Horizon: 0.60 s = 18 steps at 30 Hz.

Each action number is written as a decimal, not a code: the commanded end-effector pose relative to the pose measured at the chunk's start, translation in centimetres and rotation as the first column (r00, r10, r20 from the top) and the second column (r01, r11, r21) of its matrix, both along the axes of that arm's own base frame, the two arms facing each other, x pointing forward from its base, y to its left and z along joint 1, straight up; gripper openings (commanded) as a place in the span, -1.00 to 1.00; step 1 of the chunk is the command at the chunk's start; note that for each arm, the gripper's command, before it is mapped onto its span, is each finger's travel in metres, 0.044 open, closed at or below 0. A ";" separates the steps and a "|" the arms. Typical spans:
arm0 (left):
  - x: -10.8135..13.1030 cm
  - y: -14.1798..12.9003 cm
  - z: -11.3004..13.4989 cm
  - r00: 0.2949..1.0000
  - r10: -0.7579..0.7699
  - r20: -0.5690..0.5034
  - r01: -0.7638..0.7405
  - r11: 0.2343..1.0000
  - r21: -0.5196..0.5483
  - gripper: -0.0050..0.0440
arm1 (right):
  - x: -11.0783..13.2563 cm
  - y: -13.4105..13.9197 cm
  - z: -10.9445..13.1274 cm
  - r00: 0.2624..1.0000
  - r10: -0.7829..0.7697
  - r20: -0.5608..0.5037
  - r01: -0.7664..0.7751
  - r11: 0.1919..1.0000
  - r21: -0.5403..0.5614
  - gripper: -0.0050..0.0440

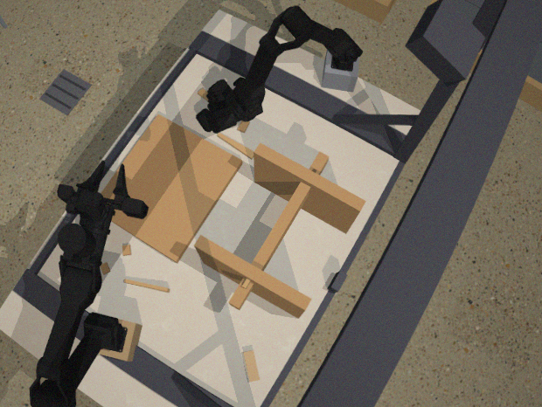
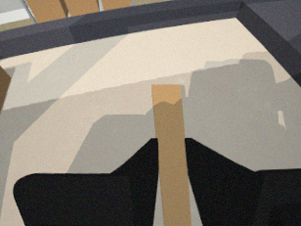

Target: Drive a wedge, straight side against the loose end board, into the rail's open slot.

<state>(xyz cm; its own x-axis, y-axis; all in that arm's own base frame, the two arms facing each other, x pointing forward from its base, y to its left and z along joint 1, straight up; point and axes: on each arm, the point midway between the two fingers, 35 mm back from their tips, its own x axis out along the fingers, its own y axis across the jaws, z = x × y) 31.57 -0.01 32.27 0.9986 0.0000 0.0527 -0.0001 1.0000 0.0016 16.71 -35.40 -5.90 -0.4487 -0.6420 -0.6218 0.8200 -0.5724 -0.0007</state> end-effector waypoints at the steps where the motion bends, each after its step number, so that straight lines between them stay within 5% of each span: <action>1: -0.1 0.1 0.4 1.000 0.007 0.012 -0.007 1.000 -0.003 0.02 | 0.4 -0.4 1.9 1.000 0.006 0.022 -0.006 1.000 -0.024 -0.76; 18: -0.1 0.1 0.4 1.000 0.007 0.012 -0.007 1.000 -0.003 0.02 | 0.2 -0.4 4.5 1.000 0.014 0.022 -0.014 1.000 -0.027 -0.76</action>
<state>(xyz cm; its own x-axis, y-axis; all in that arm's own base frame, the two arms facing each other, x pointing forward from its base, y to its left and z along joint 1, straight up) 31.57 -0.01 32.27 0.9986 0.0000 0.0527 -0.0001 1.0000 0.0016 16.62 -35.31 -3.34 -0.4423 -0.6466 -0.6215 0.8272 -0.5619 -0.0041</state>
